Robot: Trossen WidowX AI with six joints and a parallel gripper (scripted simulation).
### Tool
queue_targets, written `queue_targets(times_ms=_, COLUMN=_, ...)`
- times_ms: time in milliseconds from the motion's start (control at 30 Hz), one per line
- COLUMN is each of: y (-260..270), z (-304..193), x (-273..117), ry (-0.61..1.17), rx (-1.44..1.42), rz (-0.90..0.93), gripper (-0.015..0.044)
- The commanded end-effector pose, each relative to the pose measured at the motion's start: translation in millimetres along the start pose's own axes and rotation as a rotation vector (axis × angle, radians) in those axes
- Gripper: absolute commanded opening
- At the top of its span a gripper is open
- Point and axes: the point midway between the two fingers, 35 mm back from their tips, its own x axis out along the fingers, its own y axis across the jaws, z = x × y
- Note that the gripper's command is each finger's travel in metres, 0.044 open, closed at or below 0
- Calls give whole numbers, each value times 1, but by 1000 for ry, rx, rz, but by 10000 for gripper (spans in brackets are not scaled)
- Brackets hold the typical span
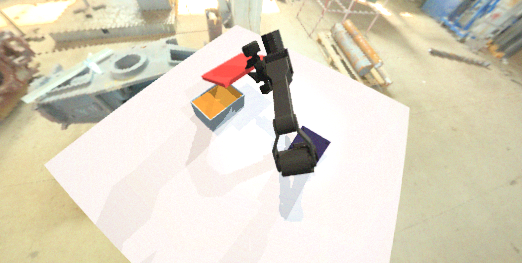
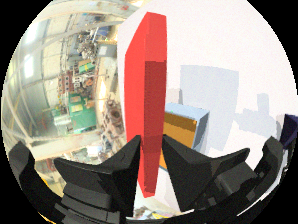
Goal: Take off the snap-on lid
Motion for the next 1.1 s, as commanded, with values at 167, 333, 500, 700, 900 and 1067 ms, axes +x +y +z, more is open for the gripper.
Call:
queue_targets(times_ms=167, y=2, z=19, x=-2, ry=2, rx=-7, rz=5, gripper=0)
queue_targets(times_ms=333, y=1, z=29, x=-2, ry=2, rx=-7, rz=5, gripper=0)
queue_targets(times_ms=500, y=1, z=39, x=-3, ry=1, rx=-8, rz=6, gripper=0)
queue_targets(times_ms=700, y=1, z=51, x=-3, ry=1, rx=-8, rz=6, gripper=0)
queue_targets(times_ms=900, y=0, z=63, x=-4, ry=0, rx=-9, rz=6, gripper=0)
queue_targets(times_ms=1067, y=0, z=73, x=-4, ry=0, rx=-9, rz=6, gripper=0)
